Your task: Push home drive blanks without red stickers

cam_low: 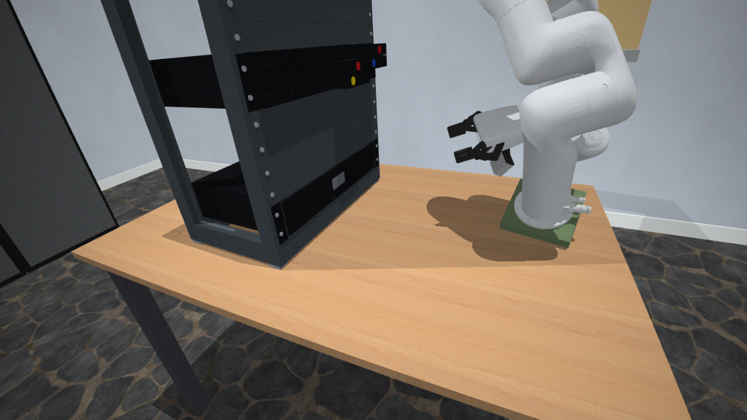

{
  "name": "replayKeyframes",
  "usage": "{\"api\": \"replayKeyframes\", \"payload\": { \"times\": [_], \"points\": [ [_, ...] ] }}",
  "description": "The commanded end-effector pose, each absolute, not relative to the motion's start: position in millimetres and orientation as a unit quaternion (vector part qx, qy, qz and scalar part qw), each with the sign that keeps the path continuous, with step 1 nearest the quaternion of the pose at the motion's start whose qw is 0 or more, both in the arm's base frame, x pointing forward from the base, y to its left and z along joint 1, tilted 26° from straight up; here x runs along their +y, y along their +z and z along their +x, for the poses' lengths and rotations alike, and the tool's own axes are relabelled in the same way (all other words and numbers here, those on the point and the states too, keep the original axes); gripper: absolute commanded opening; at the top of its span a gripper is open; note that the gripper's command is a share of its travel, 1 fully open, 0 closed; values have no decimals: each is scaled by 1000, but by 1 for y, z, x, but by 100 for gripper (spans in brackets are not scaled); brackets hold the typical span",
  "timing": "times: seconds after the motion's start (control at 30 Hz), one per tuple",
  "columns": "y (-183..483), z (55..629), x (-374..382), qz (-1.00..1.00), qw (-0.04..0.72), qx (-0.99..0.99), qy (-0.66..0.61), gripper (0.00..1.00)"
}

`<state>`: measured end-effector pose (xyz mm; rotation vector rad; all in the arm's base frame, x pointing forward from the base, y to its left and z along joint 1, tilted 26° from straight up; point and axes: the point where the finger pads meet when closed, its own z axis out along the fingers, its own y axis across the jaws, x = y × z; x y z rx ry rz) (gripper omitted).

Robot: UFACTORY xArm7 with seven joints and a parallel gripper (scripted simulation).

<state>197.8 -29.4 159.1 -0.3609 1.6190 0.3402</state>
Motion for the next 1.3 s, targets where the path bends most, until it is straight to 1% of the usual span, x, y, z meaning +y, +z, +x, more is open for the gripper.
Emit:
{"api": "replayKeyframes", "payload": {
  "times": [0.0,0.57,1.27],
  "points": [
    [163,200,-34,-136,663,718,162,100],
    [188,210,-56,5,659,713,239,100],
    [188,210,-56,5,659,713,239,100]
  ]
}}
